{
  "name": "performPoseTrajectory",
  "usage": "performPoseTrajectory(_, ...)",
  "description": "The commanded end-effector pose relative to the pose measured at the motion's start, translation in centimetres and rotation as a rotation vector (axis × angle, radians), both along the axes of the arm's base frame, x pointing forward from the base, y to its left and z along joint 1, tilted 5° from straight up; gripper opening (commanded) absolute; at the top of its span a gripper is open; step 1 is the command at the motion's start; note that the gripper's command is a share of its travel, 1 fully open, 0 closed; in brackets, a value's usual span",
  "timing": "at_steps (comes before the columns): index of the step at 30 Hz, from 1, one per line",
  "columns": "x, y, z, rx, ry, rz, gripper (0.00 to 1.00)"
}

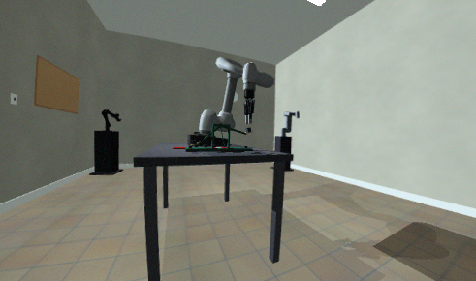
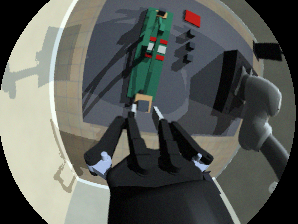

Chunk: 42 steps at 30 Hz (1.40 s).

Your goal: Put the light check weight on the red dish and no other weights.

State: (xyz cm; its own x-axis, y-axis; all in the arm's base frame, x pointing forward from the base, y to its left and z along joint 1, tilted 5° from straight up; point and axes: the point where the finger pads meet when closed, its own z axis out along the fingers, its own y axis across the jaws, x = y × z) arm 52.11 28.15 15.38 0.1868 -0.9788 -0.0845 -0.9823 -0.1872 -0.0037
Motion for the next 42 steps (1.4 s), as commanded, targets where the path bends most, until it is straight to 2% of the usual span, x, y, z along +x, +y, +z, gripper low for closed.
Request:
performPoseTrajectory(1,0.0,0.0,-0.4,0.000,0.000,0.000,0.35)
performPoseTrajectory(18,0.0,0.2,-1.9,0.000,0.000,0.000,0.35)
performPoseTrajectory(42,0.0,0.2,-2.1,0.000,0.000,0.000,0.35)
